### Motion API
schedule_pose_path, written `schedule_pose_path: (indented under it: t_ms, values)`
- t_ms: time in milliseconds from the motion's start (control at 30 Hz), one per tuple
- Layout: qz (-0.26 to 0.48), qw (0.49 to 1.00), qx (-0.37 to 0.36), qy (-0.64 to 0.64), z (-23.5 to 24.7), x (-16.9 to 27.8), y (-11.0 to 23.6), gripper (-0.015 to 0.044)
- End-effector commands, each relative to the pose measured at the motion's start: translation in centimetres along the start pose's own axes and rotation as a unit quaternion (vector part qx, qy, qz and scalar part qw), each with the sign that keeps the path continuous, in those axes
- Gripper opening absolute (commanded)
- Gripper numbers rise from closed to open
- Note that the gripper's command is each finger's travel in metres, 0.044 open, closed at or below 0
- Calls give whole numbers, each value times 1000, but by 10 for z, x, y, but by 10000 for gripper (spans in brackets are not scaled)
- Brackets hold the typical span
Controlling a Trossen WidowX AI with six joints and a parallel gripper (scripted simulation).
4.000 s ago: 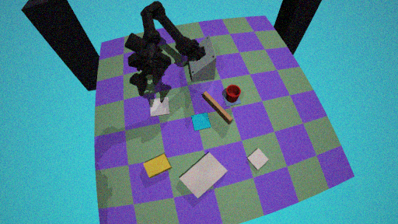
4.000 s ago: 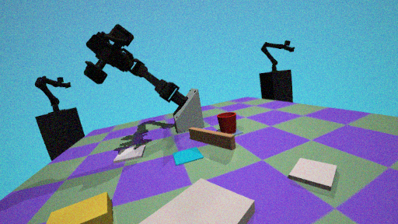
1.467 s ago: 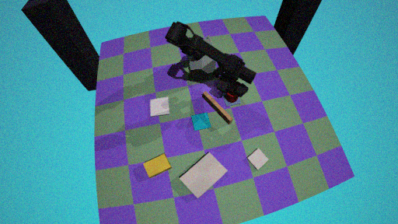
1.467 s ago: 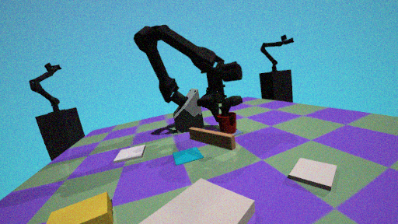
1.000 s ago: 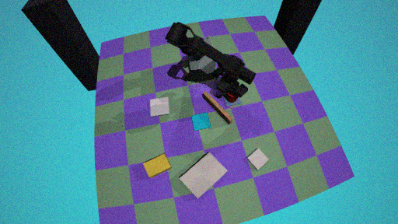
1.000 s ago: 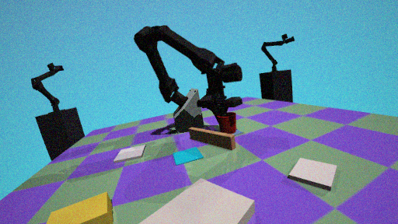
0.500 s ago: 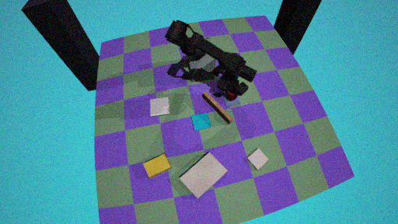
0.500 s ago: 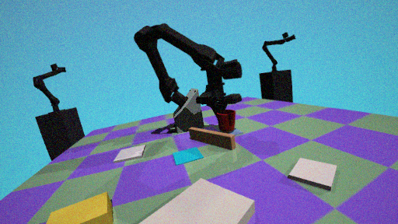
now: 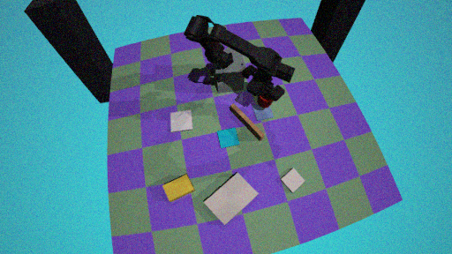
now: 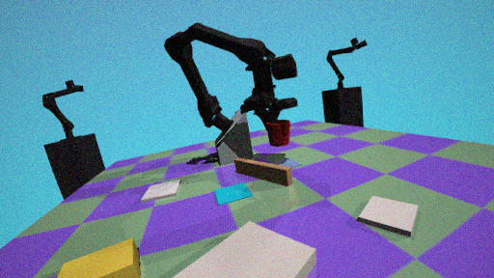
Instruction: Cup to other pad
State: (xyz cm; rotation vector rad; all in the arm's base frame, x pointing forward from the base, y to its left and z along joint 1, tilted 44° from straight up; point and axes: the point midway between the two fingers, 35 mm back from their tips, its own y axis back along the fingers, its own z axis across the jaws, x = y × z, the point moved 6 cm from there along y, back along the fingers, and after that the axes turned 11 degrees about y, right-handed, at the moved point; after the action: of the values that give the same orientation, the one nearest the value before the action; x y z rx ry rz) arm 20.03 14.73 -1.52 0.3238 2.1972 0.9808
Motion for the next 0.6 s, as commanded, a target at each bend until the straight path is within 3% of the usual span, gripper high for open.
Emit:
schedule_pose_path:
  t_ms: [0,567]
  values:
    - [2,1000,-2,-3,0,0,3,0]
    - [0,1000,0,0,0,0,1,0]
